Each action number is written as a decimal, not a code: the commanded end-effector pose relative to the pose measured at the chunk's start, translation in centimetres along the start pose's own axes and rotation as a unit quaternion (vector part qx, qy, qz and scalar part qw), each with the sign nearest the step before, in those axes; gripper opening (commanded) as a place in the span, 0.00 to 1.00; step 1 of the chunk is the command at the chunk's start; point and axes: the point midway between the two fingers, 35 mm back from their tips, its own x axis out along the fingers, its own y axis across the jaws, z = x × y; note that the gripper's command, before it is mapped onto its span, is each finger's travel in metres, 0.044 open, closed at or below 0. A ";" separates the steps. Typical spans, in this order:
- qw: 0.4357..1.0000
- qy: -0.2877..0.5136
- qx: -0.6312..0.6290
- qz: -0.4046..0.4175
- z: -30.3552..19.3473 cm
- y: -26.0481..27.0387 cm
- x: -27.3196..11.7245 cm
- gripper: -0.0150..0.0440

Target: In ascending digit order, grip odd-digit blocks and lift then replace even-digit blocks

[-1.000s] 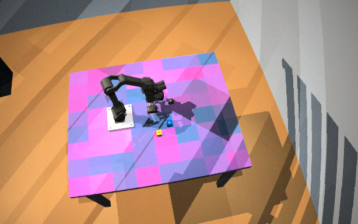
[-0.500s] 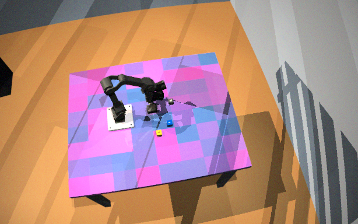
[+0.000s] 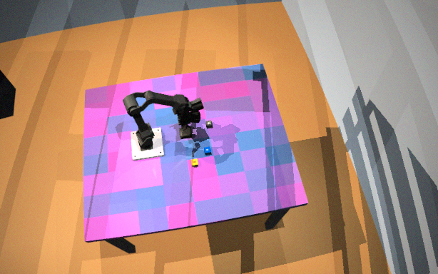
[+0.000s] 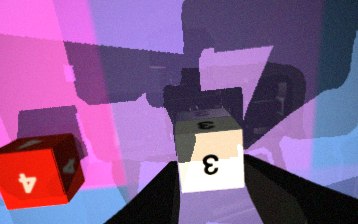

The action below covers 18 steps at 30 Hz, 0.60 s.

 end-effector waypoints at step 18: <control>1.000 -0.001 0.002 -0.001 0.0 0.0 0.0 0.77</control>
